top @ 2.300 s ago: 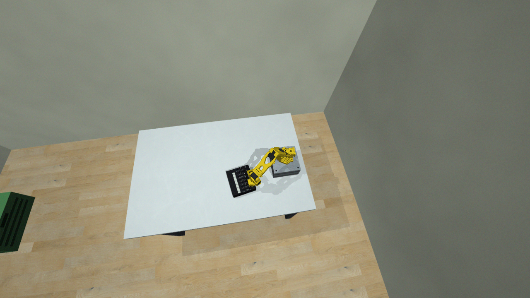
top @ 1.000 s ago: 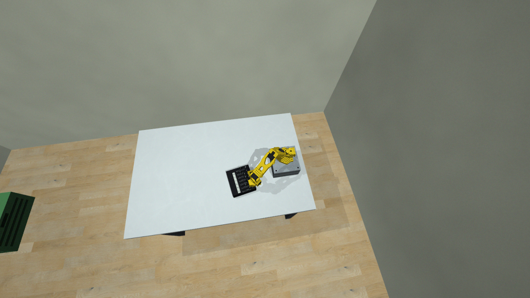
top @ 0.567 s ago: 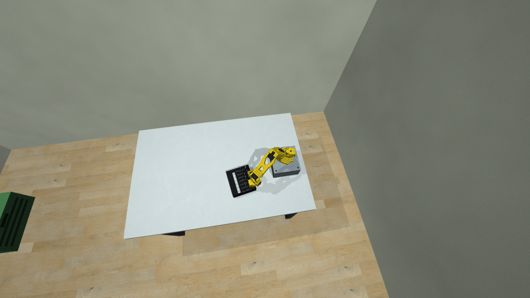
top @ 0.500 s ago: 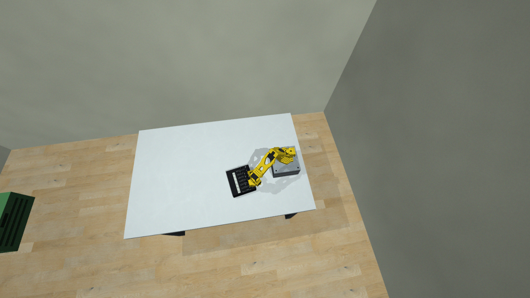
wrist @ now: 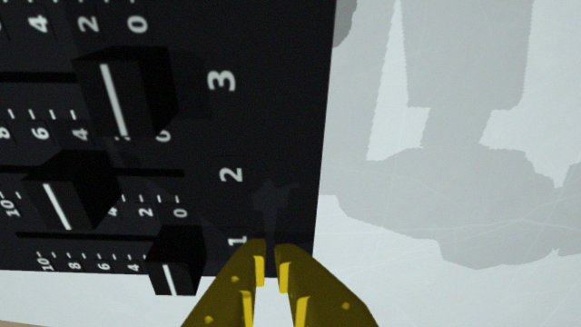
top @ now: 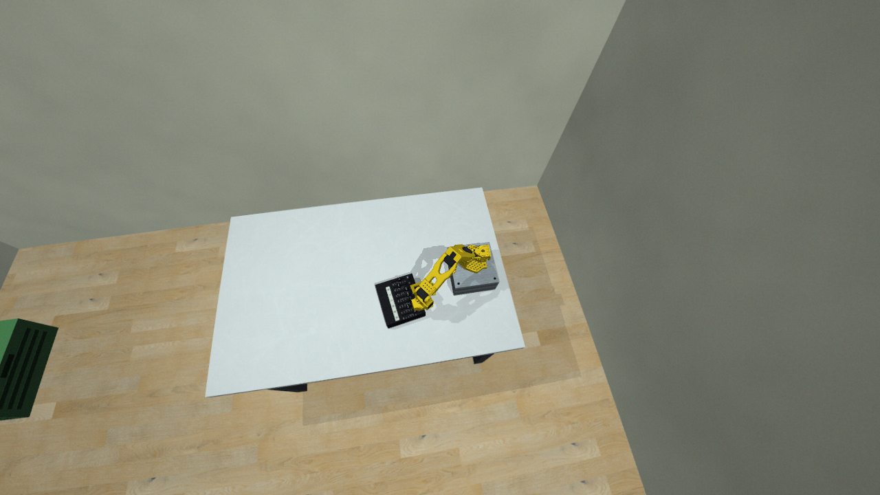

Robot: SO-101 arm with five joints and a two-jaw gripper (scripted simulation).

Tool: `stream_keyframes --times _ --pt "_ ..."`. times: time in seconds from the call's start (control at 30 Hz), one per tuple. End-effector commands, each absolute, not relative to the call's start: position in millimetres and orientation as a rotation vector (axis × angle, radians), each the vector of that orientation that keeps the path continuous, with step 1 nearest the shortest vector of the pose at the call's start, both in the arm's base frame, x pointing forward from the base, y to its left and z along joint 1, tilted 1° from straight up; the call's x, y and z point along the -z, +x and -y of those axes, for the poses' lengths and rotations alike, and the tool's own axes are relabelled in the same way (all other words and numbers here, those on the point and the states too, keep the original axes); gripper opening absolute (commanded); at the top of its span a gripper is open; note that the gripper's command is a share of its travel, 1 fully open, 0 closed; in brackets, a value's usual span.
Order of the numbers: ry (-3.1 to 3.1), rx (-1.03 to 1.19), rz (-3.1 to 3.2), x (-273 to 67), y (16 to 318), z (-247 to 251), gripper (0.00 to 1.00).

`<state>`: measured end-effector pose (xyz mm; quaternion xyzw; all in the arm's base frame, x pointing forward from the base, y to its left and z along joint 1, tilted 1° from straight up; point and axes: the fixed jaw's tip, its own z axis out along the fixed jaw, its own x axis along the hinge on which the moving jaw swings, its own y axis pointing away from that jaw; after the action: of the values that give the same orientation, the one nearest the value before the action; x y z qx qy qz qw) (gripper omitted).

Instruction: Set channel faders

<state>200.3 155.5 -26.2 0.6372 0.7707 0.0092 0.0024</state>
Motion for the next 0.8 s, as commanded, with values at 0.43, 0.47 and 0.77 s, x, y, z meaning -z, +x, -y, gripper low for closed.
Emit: stream_keyframes --times 0.43,0.47,0.77 --pt "1.989 -0.003 -2.431 27.4 201.2 -155.7 0.00" --pt "1.989 -0.003 -2.431 27.4 201.2 -155.7 0.00" --pt "1.989 -0.003 -2.431 27.3 202.3 -155.4 0.00"
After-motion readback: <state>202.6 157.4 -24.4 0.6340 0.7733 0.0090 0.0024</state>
